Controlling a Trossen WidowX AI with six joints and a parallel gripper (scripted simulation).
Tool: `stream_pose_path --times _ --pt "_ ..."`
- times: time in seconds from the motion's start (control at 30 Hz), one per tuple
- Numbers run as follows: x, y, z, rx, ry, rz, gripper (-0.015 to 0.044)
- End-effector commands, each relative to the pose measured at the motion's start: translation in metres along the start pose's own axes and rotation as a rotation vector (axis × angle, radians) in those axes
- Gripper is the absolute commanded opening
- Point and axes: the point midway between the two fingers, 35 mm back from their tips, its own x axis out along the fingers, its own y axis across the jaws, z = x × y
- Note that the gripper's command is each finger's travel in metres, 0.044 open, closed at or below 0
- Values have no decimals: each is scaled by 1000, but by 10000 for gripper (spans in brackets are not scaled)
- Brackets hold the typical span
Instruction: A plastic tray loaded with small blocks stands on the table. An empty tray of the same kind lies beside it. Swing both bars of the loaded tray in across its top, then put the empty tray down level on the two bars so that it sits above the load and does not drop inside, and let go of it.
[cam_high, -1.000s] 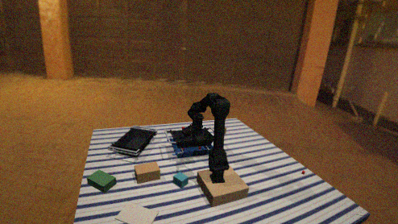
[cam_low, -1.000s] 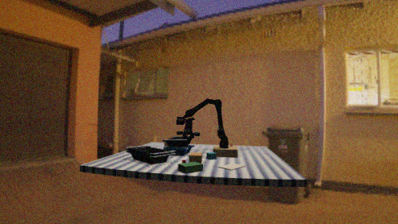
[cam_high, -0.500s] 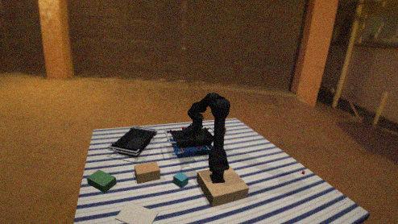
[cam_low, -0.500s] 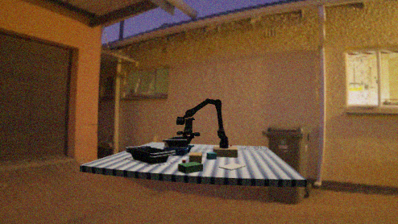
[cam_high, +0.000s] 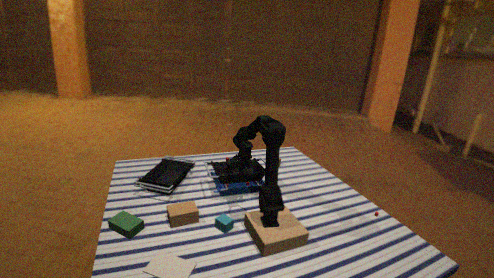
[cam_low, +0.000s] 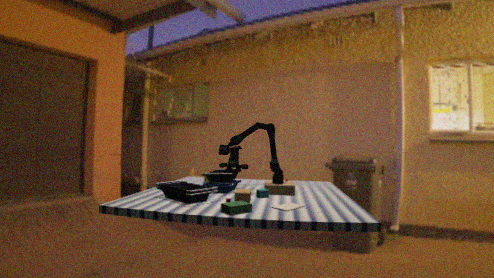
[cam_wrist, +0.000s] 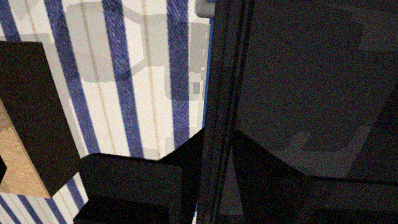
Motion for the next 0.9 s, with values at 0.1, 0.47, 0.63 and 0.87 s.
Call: stream_pose_path --times 0.1,0.47,0.63,0.87 --pt "4 4 0 2 0 20 0" --pt "4 4 0 2 0 20 0" --pt "4 4 0 2 0 20 0" --pt "4 4 0 2 0 20 15"
